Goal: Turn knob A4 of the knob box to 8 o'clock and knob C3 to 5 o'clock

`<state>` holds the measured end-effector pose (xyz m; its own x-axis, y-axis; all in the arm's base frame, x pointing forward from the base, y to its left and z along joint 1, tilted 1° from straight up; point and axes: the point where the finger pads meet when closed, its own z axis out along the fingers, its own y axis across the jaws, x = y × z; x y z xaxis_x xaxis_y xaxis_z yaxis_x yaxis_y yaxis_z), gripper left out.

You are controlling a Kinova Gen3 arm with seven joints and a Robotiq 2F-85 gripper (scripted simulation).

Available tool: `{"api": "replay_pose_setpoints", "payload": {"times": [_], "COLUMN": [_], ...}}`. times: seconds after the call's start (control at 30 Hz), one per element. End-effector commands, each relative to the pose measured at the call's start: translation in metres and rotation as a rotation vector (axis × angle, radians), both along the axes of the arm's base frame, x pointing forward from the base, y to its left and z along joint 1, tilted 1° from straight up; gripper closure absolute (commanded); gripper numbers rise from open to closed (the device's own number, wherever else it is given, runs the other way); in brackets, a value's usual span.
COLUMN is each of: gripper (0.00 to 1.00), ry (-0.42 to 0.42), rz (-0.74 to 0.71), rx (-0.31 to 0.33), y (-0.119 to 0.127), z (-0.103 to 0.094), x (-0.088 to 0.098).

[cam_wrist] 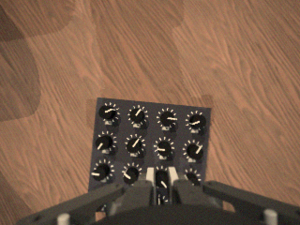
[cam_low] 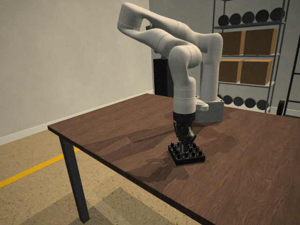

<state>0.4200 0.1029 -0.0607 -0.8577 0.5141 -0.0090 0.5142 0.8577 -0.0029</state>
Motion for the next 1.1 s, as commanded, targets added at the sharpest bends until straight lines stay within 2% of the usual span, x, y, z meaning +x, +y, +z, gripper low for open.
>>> {"api": "replay_pose_setpoints", "payload": {"times": [0.0, 0.47, 1.07], "gripper": [0.92, 0.92, 0.92], "ry": [-0.001, -0.001, -0.003], "rz": [0.0, -0.019, -0.254], "rx": [0.0, 0.0, 0.002], "y": [0.0001, 0.0001, 0.0001], "z": [0.0005, 0.0005, 0.0005], "x": [0.0004, 0.0004, 0.0004]}}
